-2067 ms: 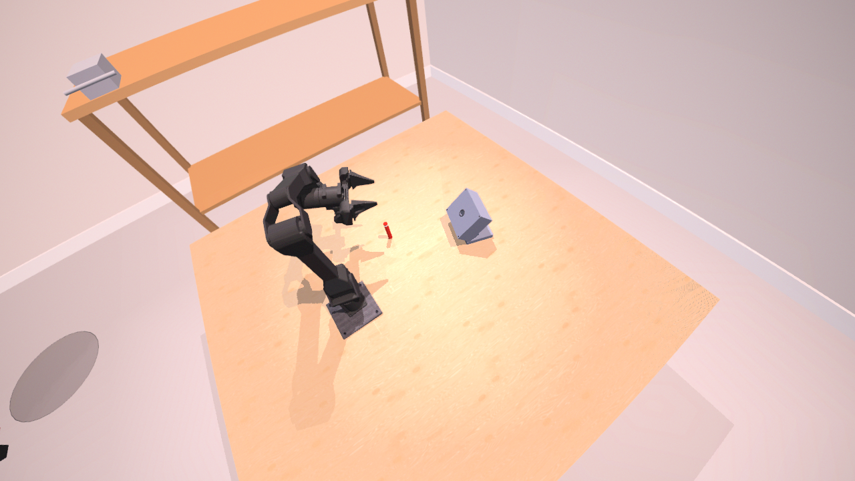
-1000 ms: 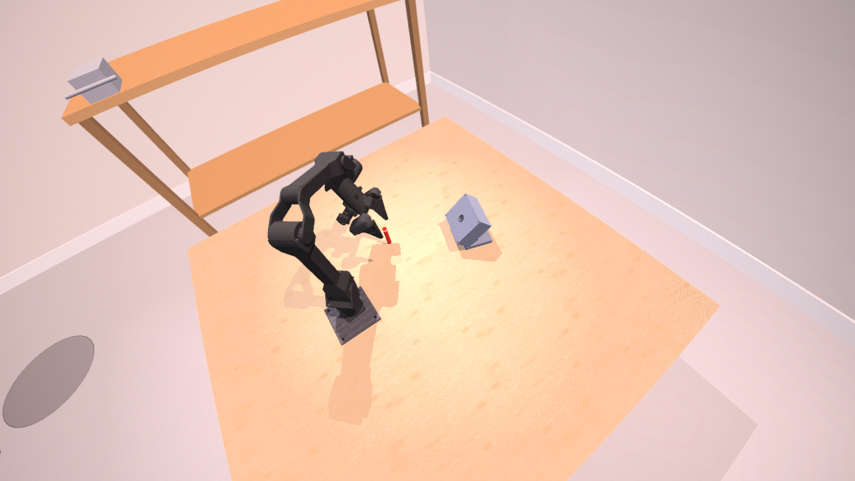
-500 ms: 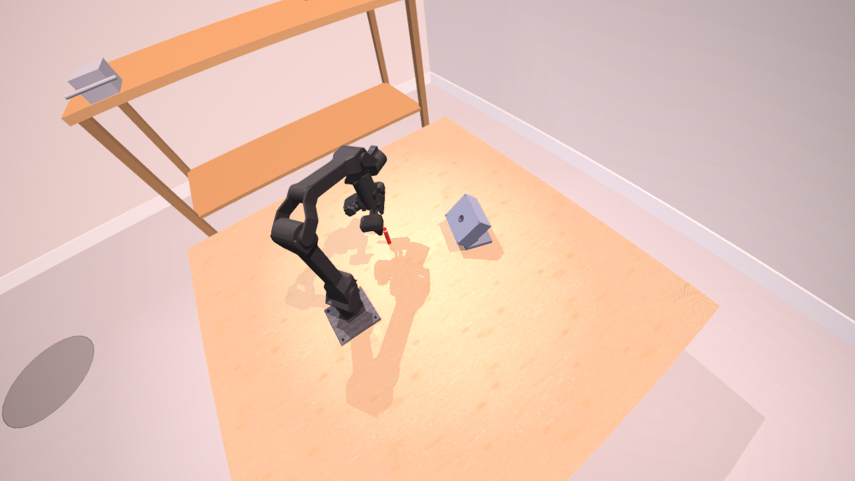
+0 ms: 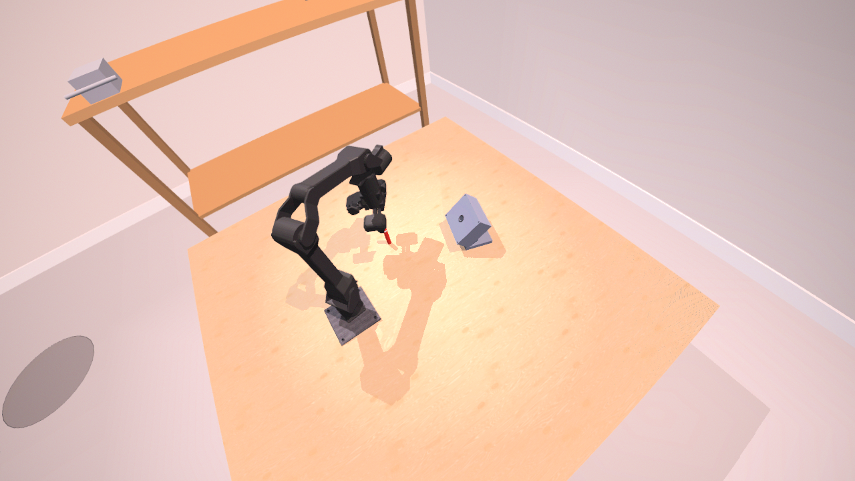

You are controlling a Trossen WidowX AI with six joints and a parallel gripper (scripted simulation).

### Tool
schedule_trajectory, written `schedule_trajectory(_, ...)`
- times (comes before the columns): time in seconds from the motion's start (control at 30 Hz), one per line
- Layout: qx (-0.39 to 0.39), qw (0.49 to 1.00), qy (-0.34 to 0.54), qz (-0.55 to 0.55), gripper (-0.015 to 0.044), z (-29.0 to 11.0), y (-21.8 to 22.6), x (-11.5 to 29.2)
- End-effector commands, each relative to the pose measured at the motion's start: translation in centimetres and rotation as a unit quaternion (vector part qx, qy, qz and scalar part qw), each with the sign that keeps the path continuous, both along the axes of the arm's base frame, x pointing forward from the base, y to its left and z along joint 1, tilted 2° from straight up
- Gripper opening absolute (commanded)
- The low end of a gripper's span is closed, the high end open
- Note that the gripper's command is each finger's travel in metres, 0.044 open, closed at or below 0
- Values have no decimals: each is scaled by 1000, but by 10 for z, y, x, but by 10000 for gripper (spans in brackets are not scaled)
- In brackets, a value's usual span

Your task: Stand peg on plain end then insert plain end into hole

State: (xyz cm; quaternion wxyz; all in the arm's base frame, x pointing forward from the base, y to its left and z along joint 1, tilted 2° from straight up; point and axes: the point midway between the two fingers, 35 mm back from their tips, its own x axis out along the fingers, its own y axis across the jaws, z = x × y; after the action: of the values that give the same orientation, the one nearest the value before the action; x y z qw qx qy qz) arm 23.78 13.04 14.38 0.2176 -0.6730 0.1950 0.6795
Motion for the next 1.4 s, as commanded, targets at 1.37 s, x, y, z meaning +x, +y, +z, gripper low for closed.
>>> schedule_trajectory(1.37,-1,1000,6,5,440,-74,2,-3)
